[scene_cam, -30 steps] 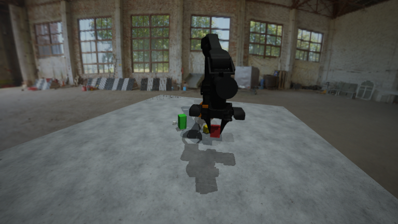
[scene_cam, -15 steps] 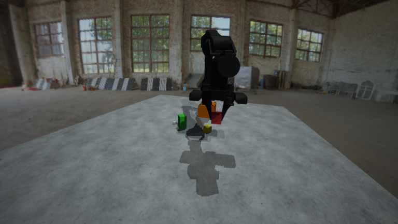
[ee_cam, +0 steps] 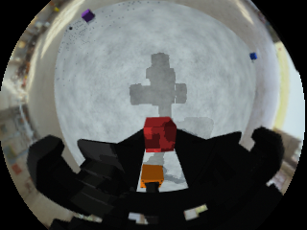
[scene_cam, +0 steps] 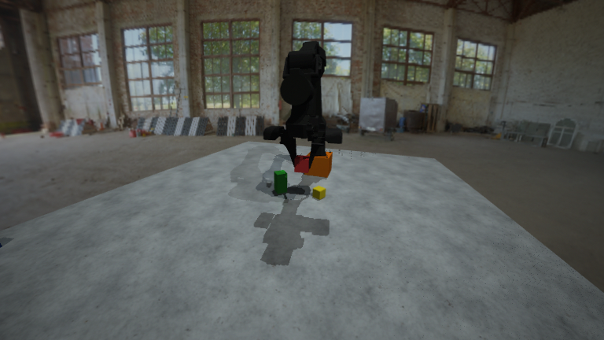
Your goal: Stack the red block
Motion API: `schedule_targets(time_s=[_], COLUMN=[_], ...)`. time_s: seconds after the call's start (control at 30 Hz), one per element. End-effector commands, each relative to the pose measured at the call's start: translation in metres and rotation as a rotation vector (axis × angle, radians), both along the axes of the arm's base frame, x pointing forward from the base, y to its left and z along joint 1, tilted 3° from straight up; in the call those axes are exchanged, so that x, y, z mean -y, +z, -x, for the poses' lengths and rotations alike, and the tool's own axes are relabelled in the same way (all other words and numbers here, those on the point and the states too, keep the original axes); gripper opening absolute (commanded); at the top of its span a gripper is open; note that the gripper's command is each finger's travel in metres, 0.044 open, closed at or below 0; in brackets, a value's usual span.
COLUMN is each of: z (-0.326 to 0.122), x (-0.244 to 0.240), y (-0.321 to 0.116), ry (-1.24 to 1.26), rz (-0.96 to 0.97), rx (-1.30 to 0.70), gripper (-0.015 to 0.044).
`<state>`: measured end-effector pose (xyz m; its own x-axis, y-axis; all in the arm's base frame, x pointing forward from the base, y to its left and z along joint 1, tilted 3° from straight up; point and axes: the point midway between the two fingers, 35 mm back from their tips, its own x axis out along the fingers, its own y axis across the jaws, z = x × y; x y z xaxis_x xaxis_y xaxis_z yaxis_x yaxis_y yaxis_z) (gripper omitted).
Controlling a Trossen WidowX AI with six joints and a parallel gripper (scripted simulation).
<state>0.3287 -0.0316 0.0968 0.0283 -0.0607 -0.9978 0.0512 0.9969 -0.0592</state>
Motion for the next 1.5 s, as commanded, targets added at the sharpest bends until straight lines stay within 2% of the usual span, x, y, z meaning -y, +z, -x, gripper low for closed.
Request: schedule_targets(time_s=[0.0,0.7,1.3,1.47], z=[0.016,0.117,0.118,0.118], x=[0.017,0.083,0.088,0.088], y=[0.001,-0.006,-0.055,-0.055], ry=[0.005,0.004,0.004,0.004], rz=[-0.002,0.007,0.008,0.008], rx=[-0.001,-0.010,-0.010,-0.010], gripper=[0.0000,0.0000,0.0000,0.0000])
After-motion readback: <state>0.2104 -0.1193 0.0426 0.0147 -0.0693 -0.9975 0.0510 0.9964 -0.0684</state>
